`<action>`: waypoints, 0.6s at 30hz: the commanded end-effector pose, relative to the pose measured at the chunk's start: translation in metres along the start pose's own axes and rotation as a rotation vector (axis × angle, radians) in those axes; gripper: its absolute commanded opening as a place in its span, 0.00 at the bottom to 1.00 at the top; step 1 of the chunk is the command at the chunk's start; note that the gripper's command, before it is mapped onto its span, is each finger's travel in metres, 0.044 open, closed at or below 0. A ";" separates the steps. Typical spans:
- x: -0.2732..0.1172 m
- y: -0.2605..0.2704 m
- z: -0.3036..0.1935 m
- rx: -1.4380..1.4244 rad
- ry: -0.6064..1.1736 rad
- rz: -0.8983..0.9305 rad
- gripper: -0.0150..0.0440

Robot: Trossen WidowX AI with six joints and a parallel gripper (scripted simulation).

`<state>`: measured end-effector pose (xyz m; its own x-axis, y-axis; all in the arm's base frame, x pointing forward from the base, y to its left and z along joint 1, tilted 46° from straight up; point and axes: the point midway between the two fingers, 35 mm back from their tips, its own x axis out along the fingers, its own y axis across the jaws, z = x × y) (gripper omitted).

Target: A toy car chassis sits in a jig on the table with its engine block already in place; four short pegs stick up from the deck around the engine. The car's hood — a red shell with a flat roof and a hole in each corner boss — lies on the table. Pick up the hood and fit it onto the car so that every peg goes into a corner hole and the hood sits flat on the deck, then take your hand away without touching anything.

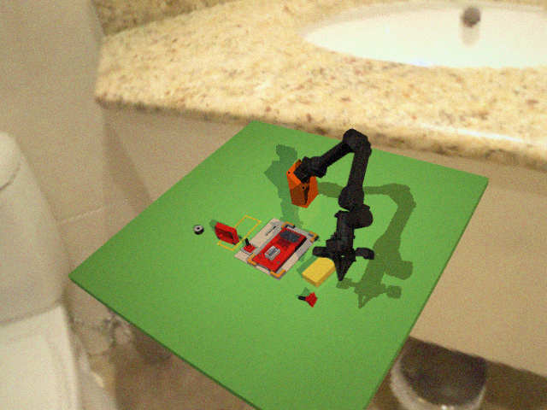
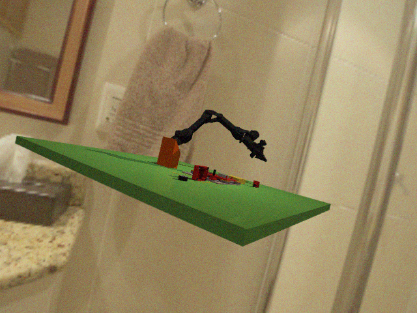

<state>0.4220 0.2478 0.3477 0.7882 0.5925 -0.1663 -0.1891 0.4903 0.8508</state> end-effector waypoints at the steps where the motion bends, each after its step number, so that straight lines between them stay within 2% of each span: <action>1: 0.016 -0.056 0.007 0.022 0.039 -0.133 0.25; 9: 0.024 -0.160 0.021 0.103 0.107 -0.364 0.25; 18: 0.005 -0.276 0.030 0.251 0.188 -0.600 0.25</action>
<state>0.4937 0.1238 0.1624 0.6551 0.3983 -0.6420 0.3172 0.6263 0.7122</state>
